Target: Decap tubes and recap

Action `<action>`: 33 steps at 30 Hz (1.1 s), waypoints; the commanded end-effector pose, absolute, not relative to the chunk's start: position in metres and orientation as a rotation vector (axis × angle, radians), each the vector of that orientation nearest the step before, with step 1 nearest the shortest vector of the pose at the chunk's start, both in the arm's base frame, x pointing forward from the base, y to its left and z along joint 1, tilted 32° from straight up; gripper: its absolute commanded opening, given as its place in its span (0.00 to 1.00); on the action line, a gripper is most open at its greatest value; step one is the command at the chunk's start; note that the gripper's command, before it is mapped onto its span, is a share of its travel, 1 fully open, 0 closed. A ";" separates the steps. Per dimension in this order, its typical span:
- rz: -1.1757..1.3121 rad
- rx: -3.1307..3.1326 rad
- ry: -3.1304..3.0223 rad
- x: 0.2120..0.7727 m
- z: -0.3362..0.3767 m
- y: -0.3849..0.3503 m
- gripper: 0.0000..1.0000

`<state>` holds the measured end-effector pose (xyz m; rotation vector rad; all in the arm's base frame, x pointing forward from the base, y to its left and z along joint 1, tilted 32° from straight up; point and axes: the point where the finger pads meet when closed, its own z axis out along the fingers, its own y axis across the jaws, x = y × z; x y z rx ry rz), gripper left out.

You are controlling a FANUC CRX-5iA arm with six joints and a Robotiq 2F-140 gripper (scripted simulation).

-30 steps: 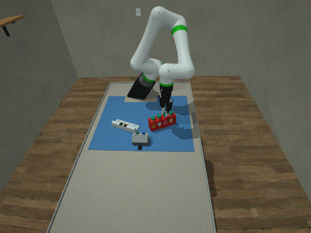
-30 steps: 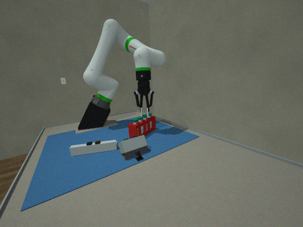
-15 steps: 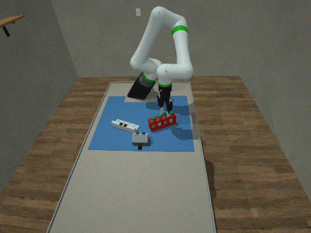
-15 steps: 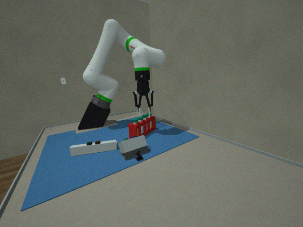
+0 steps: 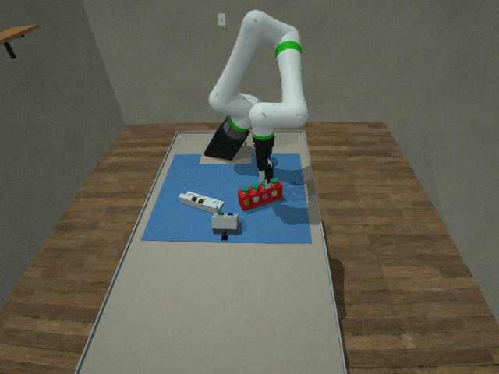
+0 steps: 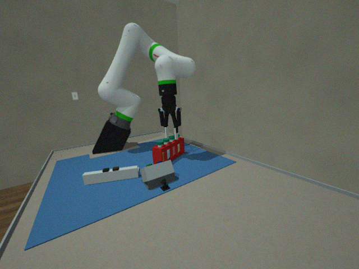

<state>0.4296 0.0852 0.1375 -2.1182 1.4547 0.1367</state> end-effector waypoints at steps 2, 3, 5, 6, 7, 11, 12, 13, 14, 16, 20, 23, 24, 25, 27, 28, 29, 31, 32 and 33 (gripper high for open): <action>0.235 -1.885 1.802 0.430 0.138 0.085 0.35; 0.237 -1.881 1.807 0.430 0.138 0.085 0.35; 0.265 -1.812 1.882 0.430 0.138 0.085 0.35; 0.265 -1.812 1.882 0.430 0.138 0.085 0.35; 0.295 -1.732 1.965 0.430 0.138 0.085 0.35; 0.340 -1.606 2.082 0.430 0.138 0.085 0.35; 0.340 -1.606 2.082 0.430 0.138 0.085 0.35; 0.340 -1.606 2.082 0.430 0.138 0.085 0.35; 0.340 -1.606 2.082 0.430 0.138 0.085 0.35; 0.340 -1.606 2.082 0.430 0.138 0.085 0.35; 0.340 -1.606 2.082 0.430 0.138 0.085 0.00; 0.340 -1.606 2.082 0.430 0.138 0.085 0.00; 0.340 -1.606 2.082 0.430 0.138 0.085 0.00; 0.340 -1.606 2.082 0.430 0.138 0.085 0.00; 0.340 -1.606 2.082 0.430 0.138 0.085 0.00; 0.340 -1.606 2.082 0.430 0.138 0.085 0.00; 0.340 -1.606 2.082 0.430 0.138 0.085 0.00; 0.340 -1.606 2.082 0.430 0.138 0.085 0.00; 0.340 -1.606 2.082 0.430 0.138 0.085 0.00; 0.323 -1.655 2.038 0.430 0.138 0.085 0.00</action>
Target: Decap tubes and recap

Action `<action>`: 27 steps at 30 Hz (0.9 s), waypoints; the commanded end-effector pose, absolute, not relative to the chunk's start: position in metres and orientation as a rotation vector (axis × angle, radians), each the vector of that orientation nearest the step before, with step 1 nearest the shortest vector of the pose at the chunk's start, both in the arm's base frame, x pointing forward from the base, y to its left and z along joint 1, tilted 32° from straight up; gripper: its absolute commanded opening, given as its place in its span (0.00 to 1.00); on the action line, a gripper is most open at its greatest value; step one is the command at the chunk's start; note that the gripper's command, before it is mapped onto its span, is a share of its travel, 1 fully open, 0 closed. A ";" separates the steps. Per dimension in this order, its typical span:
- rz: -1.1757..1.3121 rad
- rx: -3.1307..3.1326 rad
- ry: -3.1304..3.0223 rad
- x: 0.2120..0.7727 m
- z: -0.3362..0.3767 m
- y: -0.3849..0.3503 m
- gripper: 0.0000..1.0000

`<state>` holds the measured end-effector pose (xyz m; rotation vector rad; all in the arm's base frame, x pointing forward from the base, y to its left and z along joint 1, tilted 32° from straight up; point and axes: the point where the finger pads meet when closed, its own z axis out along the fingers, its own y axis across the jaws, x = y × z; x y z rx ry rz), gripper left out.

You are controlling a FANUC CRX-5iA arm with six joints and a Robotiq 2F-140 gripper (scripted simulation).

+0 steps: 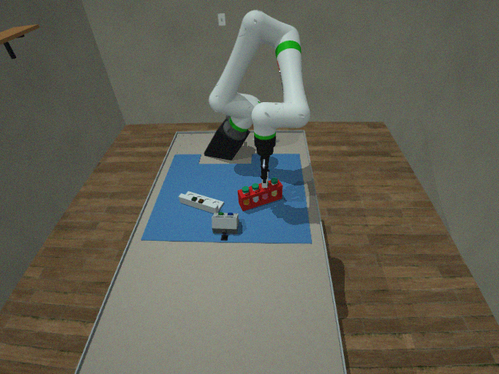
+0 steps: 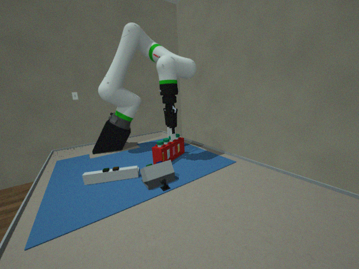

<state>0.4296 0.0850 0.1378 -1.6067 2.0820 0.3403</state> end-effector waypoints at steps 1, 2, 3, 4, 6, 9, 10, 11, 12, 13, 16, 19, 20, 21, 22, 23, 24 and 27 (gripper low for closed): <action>0.306 -1.703 1.993 0.430 0.138 0.085 0.00; 0.289 -1.750 1.947 0.430 0.138 0.085 0.00; 0.271 -1.796 1.900 0.430 0.138 0.085 0.00; 0.253 -1.840 1.853 0.430 0.138 0.085 0.00; 0.236 -1.884 1.804 0.430 0.138 0.085 0.00; 0.200 -1.968 1.704 0.430 0.138 0.085 0.00; 0.182 -2.008 1.653 0.430 0.138 0.085 0.00; 0.164 -2.047 1.601 0.430 0.138 0.085 0.00; 0.146 -2.085 1.548 0.430 0.138 0.085 0.00; 0.128 -2.121 1.494 0.430 0.138 0.085 0.00; 0.076 -2.217 1.342 0.430 0.138 0.085 0.00; 0.036 -2.287 1.216 0.430 0.138 0.085 0.00; 0.018 -2.316 1.158 0.430 0.138 0.085 0.00; 0.000 -2.344 1.100 0.430 0.138 0.085 0.00; -0.018 -2.369 1.045 0.430 0.138 0.085 0.00; -0.018 -2.369 1.045 0.430 0.138 0.085 0.00; -0.018 -2.369 1.045 0.430 0.138 0.085 0.00; -0.036 -2.395 0.985 0.430 0.138 0.085 0.00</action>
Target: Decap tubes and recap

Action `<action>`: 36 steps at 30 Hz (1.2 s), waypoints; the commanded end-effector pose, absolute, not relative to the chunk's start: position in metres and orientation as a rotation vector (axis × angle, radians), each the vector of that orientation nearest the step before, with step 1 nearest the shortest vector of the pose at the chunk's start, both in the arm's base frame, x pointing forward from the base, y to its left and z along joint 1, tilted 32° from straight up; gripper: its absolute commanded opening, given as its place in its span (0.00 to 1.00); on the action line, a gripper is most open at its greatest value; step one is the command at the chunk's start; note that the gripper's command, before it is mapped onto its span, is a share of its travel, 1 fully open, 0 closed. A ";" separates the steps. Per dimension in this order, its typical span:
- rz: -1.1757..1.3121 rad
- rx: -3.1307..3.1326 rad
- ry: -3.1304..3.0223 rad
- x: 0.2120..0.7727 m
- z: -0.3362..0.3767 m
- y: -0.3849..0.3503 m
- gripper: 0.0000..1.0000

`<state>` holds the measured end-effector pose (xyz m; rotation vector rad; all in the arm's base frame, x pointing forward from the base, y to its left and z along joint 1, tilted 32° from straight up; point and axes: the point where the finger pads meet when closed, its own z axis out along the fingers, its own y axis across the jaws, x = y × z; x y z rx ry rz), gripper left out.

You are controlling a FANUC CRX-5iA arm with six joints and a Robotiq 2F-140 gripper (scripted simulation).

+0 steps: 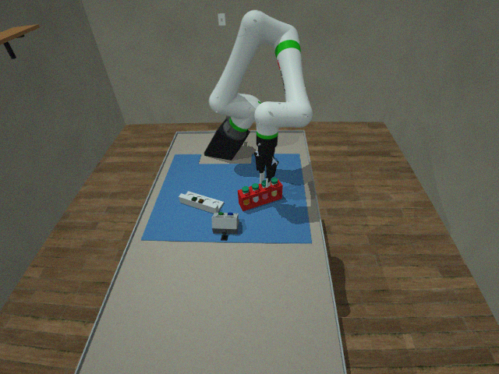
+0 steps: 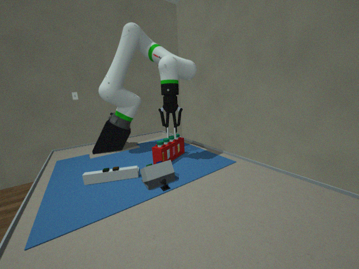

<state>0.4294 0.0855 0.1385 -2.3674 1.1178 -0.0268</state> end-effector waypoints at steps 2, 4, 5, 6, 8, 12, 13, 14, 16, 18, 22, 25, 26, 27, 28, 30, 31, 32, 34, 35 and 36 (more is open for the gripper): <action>-0.036 -2.395 0.985 0.430 0.138 0.085 0.00; -0.036 -2.395 0.985 0.430 0.138 0.085 0.00; -0.036 -2.395 0.985 0.430 0.138 0.085 0.35; -0.036 -2.395 0.985 0.430 0.138 0.085 0.35; -0.036 -2.395 0.985 0.430 0.138 0.085 0.35; -0.036 -2.395 0.985 0.430 0.138 0.085 0.35; -0.036 -2.395 0.985 0.430 0.138 0.085 0.35; -0.036 -2.395 0.985 0.430 0.138 0.085 0.35; -0.036 -2.395 0.985 0.430 0.138 0.085 0.35; -0.005 -2.352 1.084 0.430 0.138 0.085 0.35; 0.080 -2.211 1.352 0.430 0.138 0.085 0.35; 0.117 -2.143 1.461 0.430 0.138 0.085 0.35; 0.140 -2.096 1.530 0.430 0.138 0.085 0.35; 0.147 -2.083 1.551 0.430 0.138 0.085 0.35; 0.171 -2.033 1.617 0.430 0.138 0.085 0.35; 0.177 -2.019 1.638 0.430 0.138 0.085 0.35; 0.177 -2.019 1.638 0.430 0.138 0.085 0.35; 0.207 -1.952 1.724 0.430 0.138 0.085 0.35; 0.237 -1.881 1.807 0.430 0.138 0.085 0.35; 0.266 -1.808 1.887 0.430 0.138 0.085 0.35; 0.266 -1.808 1.887 0.430 0.138 0.085 0.35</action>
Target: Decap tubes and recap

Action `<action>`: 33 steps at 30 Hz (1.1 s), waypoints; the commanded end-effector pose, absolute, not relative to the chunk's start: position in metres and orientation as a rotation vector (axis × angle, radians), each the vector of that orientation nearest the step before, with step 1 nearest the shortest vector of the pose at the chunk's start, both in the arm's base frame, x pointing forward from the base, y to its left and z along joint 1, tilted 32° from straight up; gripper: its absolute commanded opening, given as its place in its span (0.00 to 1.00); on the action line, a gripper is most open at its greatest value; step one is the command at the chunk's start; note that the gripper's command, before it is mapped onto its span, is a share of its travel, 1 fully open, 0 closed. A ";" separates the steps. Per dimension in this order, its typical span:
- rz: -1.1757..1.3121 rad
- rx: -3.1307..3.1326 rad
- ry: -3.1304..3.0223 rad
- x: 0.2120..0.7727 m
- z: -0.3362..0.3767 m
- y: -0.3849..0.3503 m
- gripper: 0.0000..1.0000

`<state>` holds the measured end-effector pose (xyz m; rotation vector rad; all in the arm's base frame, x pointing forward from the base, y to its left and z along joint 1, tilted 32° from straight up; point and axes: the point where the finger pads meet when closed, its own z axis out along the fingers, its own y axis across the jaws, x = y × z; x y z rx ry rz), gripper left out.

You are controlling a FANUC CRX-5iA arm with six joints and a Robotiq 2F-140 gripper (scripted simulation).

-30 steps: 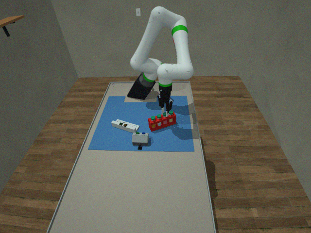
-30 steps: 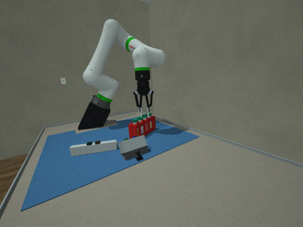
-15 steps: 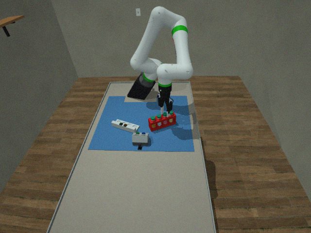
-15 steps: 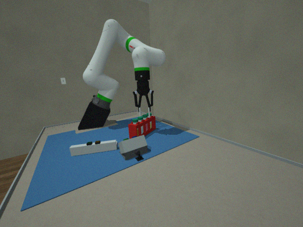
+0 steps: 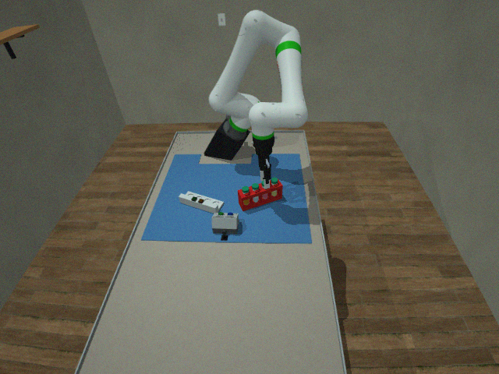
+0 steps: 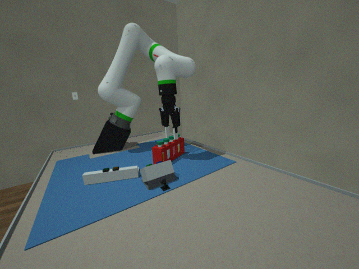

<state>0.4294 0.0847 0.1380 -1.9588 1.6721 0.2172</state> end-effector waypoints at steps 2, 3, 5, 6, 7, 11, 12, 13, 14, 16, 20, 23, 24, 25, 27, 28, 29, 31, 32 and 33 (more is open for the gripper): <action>0.295 -1.732 1.965 0.430 0.138 0.085 0.35; 0.323 -1.657 2.036 0.430 0.138 0.085 0.35; 0.340 -1.606 2.082 0.430 0.138 0.085 0.35; 0.340 -1.606 2.082 0.430 0.138 0.085 0.35; 0.340 -1.606 2.082 0.430 0.138 0.085 0.35; 0.340 -1.606 2.082 0.430 0.138 0.085 0.35; 0.340 -1.606 2.082 0.430 0.138 0.085 0.35; 0.340 -1.606 2.082 0.430 0.138 0.085 0.35; 0.340 -1.606 2.082 0.429 0.138 0.085 0.35; 0.340 -1.606 2.082 0.429 0.138 0.085 0.00; 0.340 -1.606 2.082 0.429 0.138 0.085 0.00; 0.340 -1.606 2.082 0.429 0.138 0.085 0.00; 0.340 -1.606 2.082 0.429 0.138 0.085 0.00; 0.340 -1.606 2.082 0.429 0.138 0.085 0.00; 0.340 -1.606 2.082 0.429 0.138 0.085 0.00; 0.340 -1.606 2.082 0.429 0.138 0.085 0.00; 0.340 -1.606 2.082 0.429 0.138 0.085 0.00; 0.306 -1.703 1.993 0.429 0.138 0.085 0.00; 0.289 -1.750 1.947 0.429 0.138 0.085 0.00; 0.271 -1.796 1.900 0.429 0.138 0.085 0.00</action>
